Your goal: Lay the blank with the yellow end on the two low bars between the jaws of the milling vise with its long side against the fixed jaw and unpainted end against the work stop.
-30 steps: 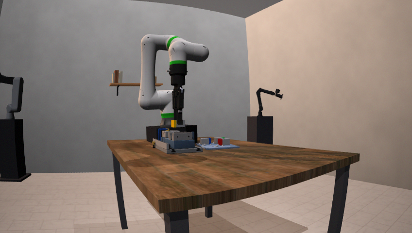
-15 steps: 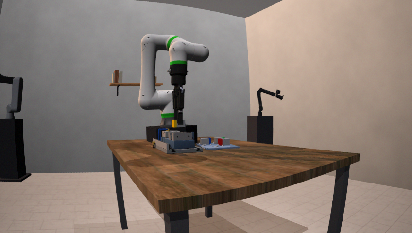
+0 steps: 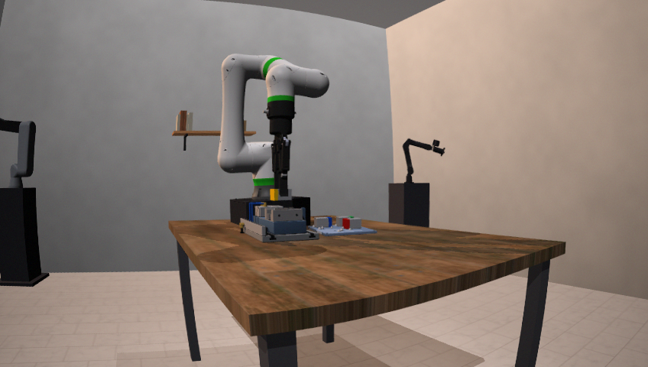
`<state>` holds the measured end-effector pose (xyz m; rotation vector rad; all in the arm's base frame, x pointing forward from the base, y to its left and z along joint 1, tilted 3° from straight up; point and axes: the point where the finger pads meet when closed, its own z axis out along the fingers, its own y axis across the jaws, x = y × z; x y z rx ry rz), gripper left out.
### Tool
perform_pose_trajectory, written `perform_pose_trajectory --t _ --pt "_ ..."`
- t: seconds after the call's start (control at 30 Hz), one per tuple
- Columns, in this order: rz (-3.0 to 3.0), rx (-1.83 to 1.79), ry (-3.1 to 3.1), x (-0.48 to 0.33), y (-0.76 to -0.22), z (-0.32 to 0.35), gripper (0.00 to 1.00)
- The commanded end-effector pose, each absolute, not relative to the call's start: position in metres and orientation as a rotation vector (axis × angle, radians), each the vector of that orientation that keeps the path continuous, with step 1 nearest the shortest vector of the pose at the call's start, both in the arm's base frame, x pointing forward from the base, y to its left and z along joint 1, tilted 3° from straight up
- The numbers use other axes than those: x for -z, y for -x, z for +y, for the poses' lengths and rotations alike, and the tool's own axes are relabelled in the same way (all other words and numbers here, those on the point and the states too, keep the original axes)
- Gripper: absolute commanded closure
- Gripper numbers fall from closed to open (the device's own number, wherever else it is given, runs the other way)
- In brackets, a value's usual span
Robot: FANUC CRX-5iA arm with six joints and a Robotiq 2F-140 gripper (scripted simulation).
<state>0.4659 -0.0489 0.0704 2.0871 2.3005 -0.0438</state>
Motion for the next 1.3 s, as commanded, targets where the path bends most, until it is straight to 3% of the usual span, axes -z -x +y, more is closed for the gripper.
perform_pose_trajectory --t 0.0,1.27 --pt "2.300 0.042 -2.086 -0.067 -0.466 -0.049 0.90" --pt "2.300 0.042 -2.086 -0.043 -0.466 -0.049 0.90"
